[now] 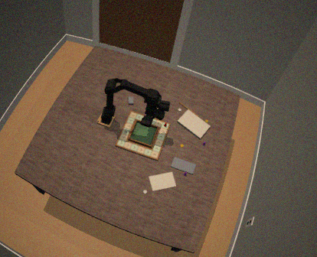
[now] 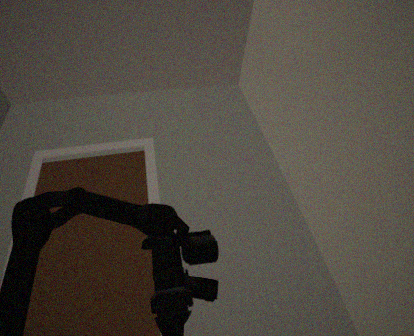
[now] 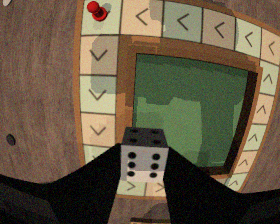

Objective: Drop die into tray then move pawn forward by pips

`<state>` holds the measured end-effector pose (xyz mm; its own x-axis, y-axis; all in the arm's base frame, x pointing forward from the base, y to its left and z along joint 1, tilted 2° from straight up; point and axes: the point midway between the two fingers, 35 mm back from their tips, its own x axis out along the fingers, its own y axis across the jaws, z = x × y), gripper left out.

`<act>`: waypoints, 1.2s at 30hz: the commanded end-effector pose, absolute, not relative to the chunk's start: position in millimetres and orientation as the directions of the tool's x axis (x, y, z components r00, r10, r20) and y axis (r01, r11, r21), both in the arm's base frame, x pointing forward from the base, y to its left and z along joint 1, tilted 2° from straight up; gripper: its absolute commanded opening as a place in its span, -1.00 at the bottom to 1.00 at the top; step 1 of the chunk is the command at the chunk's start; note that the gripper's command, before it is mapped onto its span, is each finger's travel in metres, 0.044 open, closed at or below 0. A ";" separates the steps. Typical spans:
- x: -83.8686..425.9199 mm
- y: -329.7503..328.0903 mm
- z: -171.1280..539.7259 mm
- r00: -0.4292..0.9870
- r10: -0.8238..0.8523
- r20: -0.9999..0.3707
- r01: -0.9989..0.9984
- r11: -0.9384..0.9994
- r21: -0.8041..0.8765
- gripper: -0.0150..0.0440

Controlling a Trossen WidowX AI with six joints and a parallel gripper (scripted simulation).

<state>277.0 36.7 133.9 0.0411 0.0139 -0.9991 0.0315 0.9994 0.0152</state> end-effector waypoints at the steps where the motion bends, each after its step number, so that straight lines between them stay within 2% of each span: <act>1: 275.0 16.6 132.0 0.051 0.016 -0.999 0.043 0.999 0.018 -0.49; 14: 267.7 -22.8 124.1 0.074 0.010 -0.997 0.077 0.997 0.015 -0.49; 25: 272.4 -21.2 118.9 0.426 -0.024 -0.904 0.078 0.997 0.010 -0.49; 36: 273.9 -21.6 116.5 0.727 -0.046 -0.685 0.078 0.997 0.016 -0.49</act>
<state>274.4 -22.0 115.7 0.6413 -0.0429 -0.7661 0.0770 0.9970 0.0086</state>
